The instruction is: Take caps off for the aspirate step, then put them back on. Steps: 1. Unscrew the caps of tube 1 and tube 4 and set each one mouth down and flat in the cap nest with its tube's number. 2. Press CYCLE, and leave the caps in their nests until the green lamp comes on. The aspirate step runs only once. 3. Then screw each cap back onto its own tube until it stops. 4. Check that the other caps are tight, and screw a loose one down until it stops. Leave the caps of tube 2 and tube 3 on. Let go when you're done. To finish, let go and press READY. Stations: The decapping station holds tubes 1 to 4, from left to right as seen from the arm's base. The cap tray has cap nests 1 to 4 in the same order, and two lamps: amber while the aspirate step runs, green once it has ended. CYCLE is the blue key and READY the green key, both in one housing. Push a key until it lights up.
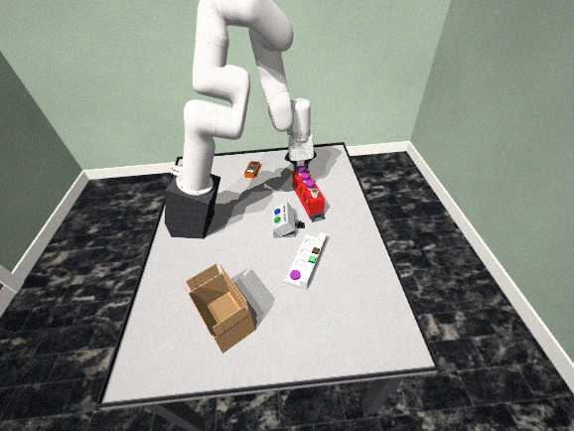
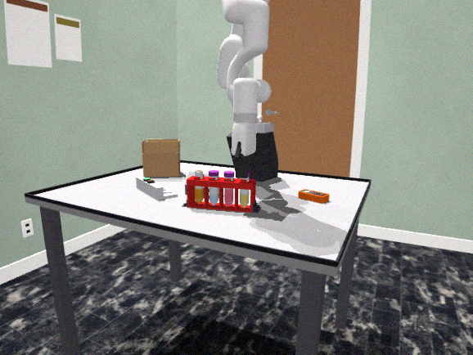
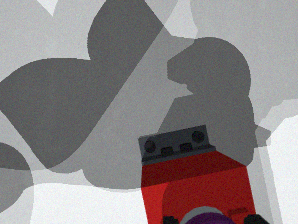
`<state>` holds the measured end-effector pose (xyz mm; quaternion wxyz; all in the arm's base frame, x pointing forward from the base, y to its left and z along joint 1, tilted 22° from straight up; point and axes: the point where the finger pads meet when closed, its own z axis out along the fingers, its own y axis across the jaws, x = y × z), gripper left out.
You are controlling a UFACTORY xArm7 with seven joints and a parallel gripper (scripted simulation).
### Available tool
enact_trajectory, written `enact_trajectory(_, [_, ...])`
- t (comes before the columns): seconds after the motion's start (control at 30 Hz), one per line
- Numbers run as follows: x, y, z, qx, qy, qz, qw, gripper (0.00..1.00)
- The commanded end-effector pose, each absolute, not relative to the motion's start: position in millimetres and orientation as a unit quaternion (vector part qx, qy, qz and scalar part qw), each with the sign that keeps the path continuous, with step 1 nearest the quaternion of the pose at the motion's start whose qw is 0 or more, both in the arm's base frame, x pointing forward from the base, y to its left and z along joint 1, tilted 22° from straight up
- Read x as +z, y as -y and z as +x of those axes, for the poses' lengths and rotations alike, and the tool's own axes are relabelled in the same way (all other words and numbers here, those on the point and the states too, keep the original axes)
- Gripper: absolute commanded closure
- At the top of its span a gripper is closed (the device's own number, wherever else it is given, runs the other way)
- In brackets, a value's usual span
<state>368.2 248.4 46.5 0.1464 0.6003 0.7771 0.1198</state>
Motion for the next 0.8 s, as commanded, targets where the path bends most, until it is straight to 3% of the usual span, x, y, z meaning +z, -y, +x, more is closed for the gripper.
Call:
enact_trajectory(0.0, [47.0,-249.4,368.8,0.13,-0.728,0.659,0.14,1.0])
enact_trajectory(0.23, [47.0,-249.4,368.9,0.134,-0.711,0.677,0.136,1.0])
enact_trajectory(0.27, [47.0,-249.4,368.9,0.134,-0.711,0.677,0.136,0.54])
enact_trajectory(0.77, [47.9,-249.4,368.5,0.125,-0.75,0.634,0.144,0.54])
